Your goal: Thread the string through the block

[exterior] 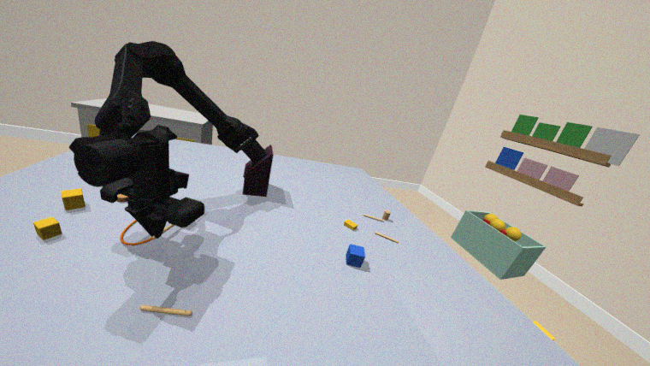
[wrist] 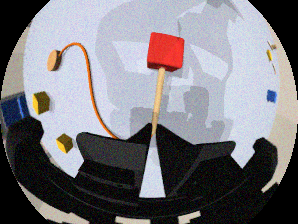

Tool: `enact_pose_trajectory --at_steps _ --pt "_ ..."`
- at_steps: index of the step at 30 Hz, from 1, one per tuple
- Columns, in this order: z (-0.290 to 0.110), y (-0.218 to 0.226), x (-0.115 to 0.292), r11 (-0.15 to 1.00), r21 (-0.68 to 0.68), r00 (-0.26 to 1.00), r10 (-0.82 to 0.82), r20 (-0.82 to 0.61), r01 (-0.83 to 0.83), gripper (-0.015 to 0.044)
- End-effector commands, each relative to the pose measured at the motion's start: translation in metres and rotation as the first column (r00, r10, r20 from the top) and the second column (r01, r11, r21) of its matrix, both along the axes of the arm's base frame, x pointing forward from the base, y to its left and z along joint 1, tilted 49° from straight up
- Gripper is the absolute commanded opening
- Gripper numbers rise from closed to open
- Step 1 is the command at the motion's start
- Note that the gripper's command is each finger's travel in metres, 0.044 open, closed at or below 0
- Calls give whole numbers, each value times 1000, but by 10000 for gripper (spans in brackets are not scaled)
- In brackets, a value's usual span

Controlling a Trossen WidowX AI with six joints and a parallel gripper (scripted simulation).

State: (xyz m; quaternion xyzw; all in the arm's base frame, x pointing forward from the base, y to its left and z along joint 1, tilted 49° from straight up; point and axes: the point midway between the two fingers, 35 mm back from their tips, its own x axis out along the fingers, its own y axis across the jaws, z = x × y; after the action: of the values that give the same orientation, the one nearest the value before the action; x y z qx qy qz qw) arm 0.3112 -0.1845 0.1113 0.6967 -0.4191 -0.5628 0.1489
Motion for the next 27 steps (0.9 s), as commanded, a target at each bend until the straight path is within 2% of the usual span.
enact_pose_trajectory --at_steps 1,27 --pt "2 0 -2 1000 -6 1000 -2 7 2 0" --pt "-9 9 -32 1000 -5 1000 -2 6 2 0"
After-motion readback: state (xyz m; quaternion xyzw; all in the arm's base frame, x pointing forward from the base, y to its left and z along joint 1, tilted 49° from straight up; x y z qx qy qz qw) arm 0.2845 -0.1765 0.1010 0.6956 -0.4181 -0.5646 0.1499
